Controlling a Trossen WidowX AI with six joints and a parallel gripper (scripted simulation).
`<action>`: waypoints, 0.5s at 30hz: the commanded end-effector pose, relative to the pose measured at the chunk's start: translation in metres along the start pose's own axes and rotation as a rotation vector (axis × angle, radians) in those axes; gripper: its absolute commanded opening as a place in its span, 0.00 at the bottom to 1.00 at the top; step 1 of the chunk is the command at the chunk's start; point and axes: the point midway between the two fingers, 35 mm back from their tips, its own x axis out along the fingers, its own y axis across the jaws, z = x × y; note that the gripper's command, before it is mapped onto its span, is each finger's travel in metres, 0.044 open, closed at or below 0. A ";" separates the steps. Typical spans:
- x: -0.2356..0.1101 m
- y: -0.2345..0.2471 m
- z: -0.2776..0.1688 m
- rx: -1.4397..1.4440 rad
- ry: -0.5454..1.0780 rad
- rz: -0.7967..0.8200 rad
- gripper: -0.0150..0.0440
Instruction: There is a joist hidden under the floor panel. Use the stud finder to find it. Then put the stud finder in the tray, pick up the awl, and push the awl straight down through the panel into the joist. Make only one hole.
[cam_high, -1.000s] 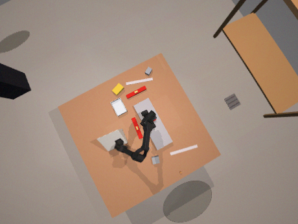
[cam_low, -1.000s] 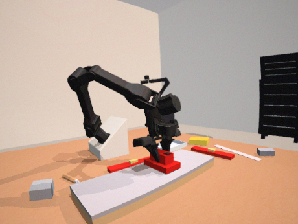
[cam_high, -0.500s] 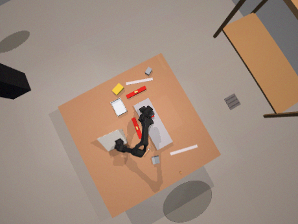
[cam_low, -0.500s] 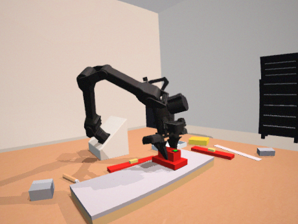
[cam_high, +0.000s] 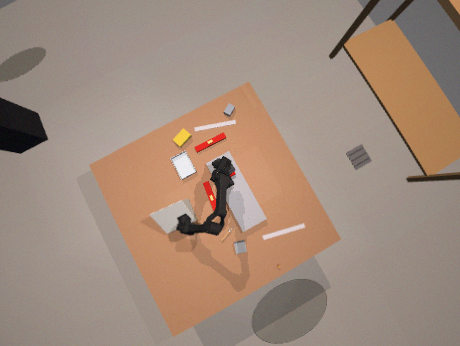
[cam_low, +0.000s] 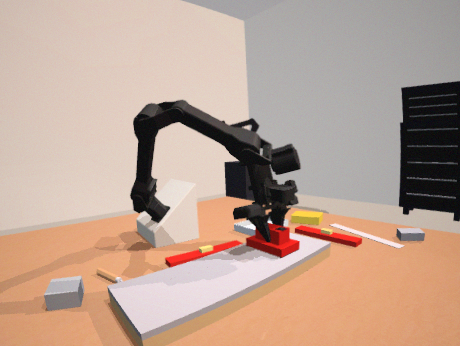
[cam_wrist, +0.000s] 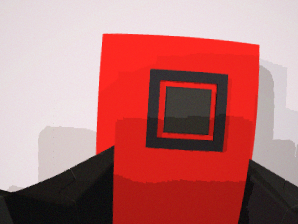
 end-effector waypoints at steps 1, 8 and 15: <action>0.000 0.012 0.000 0.000 0.002 0.007 0.25; -0.001 0.031 0.000 0.001 0.002 0.008 0.25; -0.001 0.050 0.000 0.002 0.001 0.009 0.25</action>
